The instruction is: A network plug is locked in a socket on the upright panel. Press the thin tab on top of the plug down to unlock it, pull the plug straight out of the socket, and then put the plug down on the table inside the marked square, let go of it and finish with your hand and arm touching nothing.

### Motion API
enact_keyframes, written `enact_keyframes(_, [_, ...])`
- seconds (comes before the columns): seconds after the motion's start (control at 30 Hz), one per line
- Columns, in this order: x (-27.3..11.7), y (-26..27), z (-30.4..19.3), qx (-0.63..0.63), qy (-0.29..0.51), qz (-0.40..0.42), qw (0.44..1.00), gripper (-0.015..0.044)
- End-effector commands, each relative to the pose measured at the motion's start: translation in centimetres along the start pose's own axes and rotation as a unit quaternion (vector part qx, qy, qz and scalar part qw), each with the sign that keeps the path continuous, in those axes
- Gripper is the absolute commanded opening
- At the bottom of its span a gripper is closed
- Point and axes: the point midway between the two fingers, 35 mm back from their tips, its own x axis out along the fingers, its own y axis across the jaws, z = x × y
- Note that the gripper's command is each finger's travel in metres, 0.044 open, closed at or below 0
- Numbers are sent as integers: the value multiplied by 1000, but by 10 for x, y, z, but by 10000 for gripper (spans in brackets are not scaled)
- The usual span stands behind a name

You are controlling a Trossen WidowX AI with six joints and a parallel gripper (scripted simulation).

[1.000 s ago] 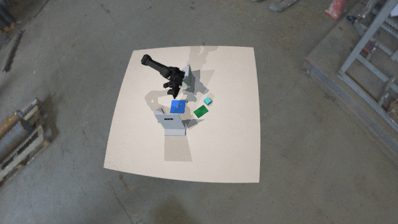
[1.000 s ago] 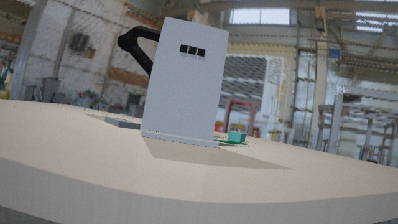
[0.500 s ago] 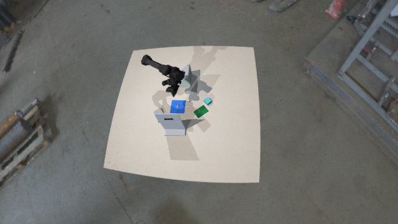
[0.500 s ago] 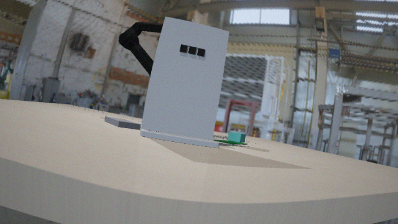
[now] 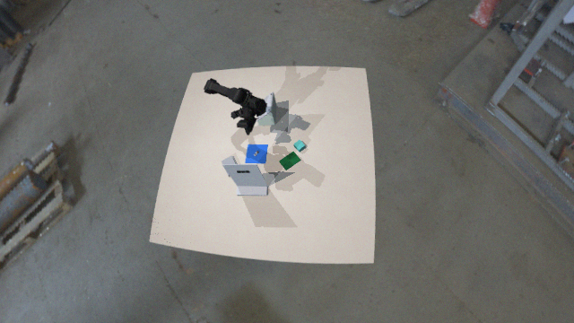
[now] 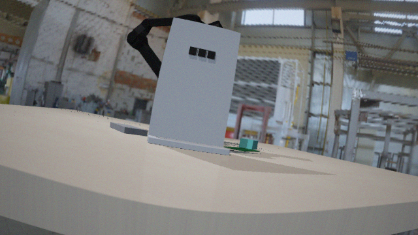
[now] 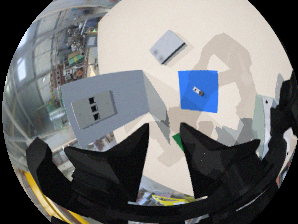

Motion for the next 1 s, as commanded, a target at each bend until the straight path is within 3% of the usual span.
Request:
enact_keyframes(0.0, [-11,5,0,-3,-3,-1,1000,156])
enact_keyframes(0.1, [-15,7,0,-3,-4,-1,1000,156])
enact_keyframes(0.47, [-15,7,0,-3,-4,-1,1000,440])
enact_keyframes(0.97, [-15,7,0,-3,-4,-1,1000,440])
